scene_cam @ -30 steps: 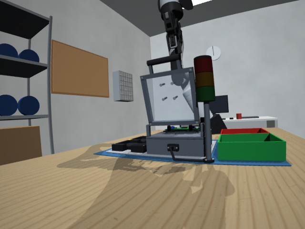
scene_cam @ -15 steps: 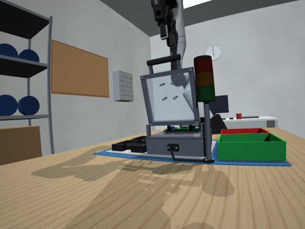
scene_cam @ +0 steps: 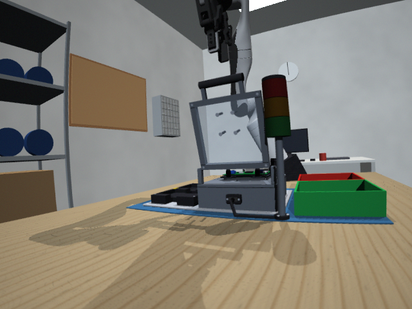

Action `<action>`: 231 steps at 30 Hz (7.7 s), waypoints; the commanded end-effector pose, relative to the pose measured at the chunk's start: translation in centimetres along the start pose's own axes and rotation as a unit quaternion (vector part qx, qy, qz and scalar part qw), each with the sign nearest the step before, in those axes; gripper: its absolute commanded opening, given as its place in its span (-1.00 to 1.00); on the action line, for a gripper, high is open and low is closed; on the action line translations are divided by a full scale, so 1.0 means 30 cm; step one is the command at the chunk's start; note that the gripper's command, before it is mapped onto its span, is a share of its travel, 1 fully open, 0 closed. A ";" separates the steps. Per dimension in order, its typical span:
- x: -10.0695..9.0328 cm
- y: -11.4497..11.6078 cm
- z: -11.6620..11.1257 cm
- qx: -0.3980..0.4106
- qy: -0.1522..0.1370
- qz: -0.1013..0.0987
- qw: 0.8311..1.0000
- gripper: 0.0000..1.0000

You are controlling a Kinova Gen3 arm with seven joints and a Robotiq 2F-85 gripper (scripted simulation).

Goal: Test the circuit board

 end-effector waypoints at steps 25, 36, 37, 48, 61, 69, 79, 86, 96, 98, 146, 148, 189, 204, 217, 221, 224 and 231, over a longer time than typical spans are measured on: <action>0.062 0.002 0.002 0.001 -0.001 0.000 1.000 -0.01; 0.062 0.002 0.002 0.001 -0.001 0.000 1.000 -0.01; 0.062 0.002 0.002 0.001 -0.001 0.000 1.000 -0.01; 0.063 0.002 0.002 0.001 -0.001 0.000 1.000 -0.01; 0.127 0.002 0.002 0.001 -0.001 0.000 1.000 -0.01; 0.192 0.002 0.002 0.001 -0.001 0.000 1.000 -0.01; 0.203 0.003 0.002 0.001 -0.001 0.000 1.000 -0.01; 0.203 0.003 0.002 0.001 -0.001 0.000 1.000 -0.01; 0.203 0.003 0.002 0.001 -0.001 0.000 1.000 -1.00; 0.203 0.003 0.002 0.001 -0.001 0.000 1.000 -1.00; 0.203 0.001 0.001 0.001 -0.001 0.000 1.000 -1.00; 0.202 -0.001 0.001 0.001 -0.001 0.000 1.000 -1.00; 0.182 -0.154 -0.018 0.001 -0.001 0.000 1.000 -1.00; 0.194 -0.269 -0.032 0.001 -0.001 0.000 1.000 -1.00; 0.227 -0.382 -0.046 0.001 -0.001 0.000 1.000 -1.00; 0.247 -0.425 -0.052 0.001 -0.001 0.000 1.000 -1.00; 0.264 -0.456 -0.056 0.001 0.000 0.000 1.000 -1.00; 0.297 -0.509 -0.062 0.001 0.000 0.000 1.000 -1.00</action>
Point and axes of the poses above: the point where the finger pads meet when closed, its own x axis out along the fingers, its own y axis across the jaws, z = x × y, the point moved 8 cm from there along -x, back along the fingers, and after that the axes turned 7 degrees about -x, right-handed, at the moved point
